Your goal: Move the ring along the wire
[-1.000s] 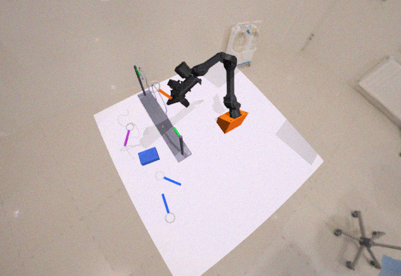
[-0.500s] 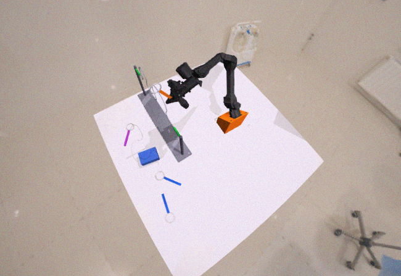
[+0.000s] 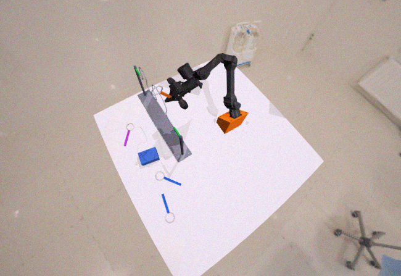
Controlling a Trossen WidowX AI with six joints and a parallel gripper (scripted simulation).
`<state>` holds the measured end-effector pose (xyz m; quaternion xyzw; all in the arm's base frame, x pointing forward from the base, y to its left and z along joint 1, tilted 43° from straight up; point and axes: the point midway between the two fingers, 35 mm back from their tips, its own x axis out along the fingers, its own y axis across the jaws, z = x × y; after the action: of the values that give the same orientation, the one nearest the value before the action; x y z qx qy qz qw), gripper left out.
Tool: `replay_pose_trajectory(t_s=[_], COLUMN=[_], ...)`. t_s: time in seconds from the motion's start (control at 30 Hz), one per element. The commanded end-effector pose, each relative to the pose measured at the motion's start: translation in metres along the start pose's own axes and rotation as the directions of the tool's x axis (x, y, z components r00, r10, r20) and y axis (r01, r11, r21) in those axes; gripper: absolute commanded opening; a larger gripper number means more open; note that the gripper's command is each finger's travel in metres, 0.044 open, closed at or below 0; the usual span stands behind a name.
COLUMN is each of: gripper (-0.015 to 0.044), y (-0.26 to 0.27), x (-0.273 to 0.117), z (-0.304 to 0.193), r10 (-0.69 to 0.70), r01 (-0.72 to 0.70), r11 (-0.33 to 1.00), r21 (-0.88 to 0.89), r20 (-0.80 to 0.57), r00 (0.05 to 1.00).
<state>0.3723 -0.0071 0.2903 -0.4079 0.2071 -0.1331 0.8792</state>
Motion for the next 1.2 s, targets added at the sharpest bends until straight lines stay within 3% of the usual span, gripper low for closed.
replay_pose_trajectory(t_s=[0.0,1.17], gripper=[-0.0150,-0.0150], y=[-0.003,-0.023], x=[-0.001,-0.001], z=[-0.001,0.004], r10=[-0.025,-0.222], r01=[0.025,0.248], r11=[0.999,0.875], r21=[-0.041,-0.416], r20=[0.007,0.110], r00=[1.000,0.969])
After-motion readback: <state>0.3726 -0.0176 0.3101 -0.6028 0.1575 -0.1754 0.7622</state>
